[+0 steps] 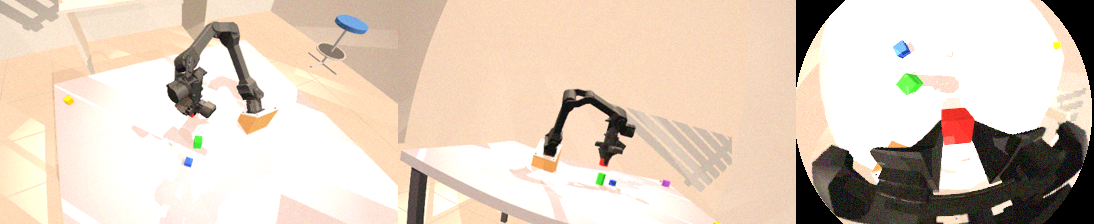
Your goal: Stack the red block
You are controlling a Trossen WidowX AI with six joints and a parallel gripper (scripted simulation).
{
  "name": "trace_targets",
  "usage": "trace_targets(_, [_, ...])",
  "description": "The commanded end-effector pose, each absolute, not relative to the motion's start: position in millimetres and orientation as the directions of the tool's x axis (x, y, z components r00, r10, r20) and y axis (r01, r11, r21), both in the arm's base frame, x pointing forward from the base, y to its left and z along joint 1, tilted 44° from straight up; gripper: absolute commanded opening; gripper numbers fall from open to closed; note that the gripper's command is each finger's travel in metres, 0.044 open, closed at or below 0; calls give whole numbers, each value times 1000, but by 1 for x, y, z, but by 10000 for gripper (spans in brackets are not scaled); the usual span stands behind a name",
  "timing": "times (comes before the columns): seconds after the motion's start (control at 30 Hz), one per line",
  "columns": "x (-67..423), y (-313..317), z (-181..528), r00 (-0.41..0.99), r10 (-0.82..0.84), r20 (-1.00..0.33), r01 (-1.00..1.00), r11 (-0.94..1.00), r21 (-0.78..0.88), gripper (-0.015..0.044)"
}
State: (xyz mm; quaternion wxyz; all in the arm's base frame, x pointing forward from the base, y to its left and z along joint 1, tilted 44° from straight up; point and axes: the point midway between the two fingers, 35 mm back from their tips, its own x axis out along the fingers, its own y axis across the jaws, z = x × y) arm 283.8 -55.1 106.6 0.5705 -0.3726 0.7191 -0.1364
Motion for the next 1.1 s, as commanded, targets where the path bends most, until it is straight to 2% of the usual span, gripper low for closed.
trace_targets(0.0, [292,-37,91,-66,-687,-723,-380,688,-619,0])
trace_targets(0.43, [301,13,41,-67,-690,-720,-378,686,-622,0])
trace_targets(1.07, [298,-24,3,-66,-692,-719,-377,684,-624,0])
